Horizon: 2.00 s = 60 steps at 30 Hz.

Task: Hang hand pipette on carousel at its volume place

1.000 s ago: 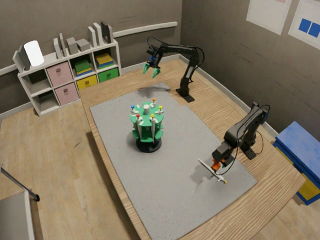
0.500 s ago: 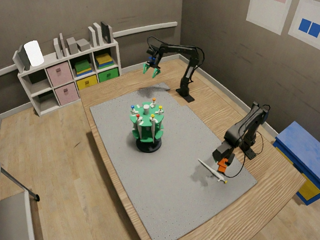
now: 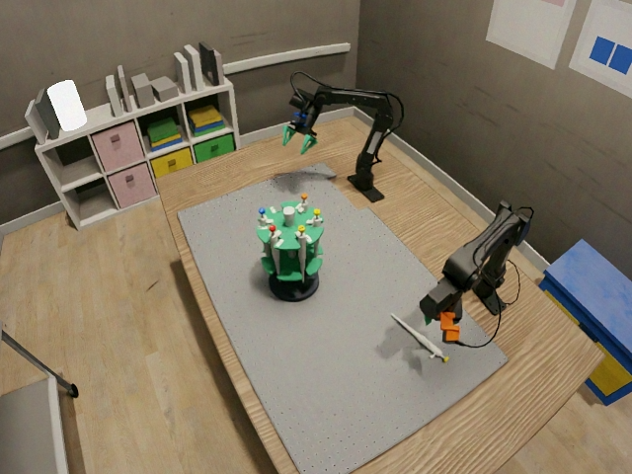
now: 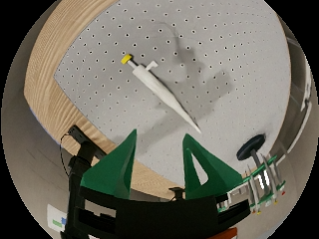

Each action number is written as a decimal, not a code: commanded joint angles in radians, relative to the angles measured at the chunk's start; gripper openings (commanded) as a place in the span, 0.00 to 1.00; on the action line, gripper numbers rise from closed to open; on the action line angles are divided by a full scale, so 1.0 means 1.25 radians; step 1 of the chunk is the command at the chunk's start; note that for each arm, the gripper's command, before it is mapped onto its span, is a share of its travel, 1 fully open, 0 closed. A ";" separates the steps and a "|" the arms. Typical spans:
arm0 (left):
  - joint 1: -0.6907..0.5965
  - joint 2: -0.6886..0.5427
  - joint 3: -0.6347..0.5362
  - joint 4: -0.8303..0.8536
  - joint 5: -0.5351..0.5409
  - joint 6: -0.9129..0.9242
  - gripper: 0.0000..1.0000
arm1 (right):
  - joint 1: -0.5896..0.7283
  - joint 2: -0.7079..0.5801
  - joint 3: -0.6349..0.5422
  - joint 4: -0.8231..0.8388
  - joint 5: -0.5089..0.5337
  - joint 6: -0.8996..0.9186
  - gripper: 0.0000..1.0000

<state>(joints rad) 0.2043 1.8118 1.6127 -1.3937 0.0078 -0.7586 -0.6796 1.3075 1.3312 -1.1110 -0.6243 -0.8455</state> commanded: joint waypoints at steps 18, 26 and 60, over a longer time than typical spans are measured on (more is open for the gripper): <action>0.004 -0.027 0.030 -0.002 -0.003 -0.562 0.54 | -0.009 0.008 0.008 0.007 -0.019 -0.008 1.00; 0.002 -0.027 0.031 -0.003 -0.007 -0.719 0.54 | -0.009 0.008 0.008 0.007 -0.019 -0.008 1.00; -0.002 0.000 -0.224 0.257 -0.013 -0.725 0.54 | -0.009 0.008 0.008 0.007 -0.019 -0.008 1.00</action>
<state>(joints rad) 0.2043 1.8397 1.3487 -1.1110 0.0048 -1.6569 -0.6796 1.3075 1.3312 -1.1110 -0.6243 -0.8455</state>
